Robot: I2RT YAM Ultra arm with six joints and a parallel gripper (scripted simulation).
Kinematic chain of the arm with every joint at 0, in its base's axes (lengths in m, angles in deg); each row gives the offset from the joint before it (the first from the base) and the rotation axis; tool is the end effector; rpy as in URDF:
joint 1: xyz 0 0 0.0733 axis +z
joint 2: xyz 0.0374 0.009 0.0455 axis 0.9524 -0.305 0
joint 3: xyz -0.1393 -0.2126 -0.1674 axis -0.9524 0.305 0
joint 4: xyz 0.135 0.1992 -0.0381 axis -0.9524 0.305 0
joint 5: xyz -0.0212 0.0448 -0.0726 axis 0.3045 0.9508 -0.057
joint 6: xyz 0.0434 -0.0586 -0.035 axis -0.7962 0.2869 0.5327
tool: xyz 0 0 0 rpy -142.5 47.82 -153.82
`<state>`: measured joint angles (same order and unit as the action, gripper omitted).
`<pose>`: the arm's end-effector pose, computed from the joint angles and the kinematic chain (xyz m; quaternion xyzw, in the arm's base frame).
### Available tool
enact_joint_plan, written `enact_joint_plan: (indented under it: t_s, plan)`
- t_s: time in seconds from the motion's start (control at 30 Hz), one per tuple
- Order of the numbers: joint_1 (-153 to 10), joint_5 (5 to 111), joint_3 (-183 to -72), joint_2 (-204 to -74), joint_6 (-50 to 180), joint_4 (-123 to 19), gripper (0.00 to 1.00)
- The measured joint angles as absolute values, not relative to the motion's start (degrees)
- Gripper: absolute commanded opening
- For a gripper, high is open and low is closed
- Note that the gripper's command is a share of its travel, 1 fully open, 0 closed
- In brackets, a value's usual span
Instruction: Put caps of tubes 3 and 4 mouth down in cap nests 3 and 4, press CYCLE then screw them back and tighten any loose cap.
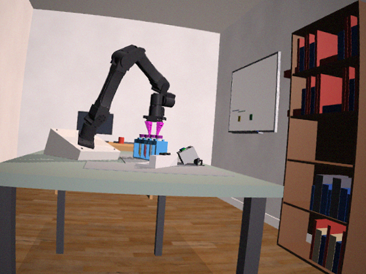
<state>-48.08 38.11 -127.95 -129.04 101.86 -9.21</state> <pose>0.2699 0.0964 0.2361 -0.4937 0.8517 -0.1740 0.0226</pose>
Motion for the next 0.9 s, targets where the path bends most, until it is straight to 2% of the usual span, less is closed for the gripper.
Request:
enact_joint_plan:
  t_s: [0.6,0.9]
  plan:
    - [-48.1,38.1,-128.0,-129.0,147.2,-9.1,0.0]
    - [-48.0,38.1,-128.0,-129.0,161.8,-9.1,0.0]
